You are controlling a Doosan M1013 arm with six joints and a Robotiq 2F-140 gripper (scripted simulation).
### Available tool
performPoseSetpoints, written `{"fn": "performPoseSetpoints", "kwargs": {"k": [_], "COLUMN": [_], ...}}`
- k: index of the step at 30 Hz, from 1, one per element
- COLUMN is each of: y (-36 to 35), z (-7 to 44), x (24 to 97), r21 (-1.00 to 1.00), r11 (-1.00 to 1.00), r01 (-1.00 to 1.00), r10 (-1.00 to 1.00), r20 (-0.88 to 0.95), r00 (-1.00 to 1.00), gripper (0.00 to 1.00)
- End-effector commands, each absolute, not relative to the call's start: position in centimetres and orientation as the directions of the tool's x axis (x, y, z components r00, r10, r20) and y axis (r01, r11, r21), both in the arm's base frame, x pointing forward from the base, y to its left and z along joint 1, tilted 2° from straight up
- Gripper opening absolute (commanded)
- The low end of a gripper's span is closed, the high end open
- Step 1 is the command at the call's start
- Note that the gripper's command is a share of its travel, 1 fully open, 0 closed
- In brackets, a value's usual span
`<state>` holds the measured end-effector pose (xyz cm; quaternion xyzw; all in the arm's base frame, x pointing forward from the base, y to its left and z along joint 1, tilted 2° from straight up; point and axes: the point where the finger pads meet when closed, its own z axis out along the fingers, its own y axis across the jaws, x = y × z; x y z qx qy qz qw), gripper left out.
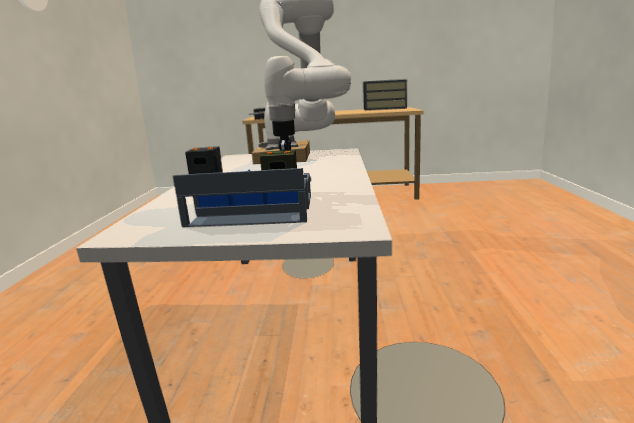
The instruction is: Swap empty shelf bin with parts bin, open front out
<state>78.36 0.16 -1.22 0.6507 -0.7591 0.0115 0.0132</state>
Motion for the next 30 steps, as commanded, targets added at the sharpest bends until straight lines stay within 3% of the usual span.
{"fn": "performPoseSetpoints", "kwargs": {"k": [1,13,14,30], "y": [0.17,0.17,0.17,0.17], "z": [-1.23,-1.23,-1.23,-1.23], "x": [78.36,78.36,78.36,78.36], "r21": [0.0,0.0,0.0,0.0], "r11": [0.153,0.153,0.153,0.153], "r01": [-0.988,-0.988,-0.988,-0.988], "r10": [-0.988,-0.988,-0.988,-0.988], "r20": [0.035,0.035,0.035,0.035], "r00": [-0.153,-0.153,-0.153,-0.153], "gripper": [0.62,0.62,0.1,0.1]}}
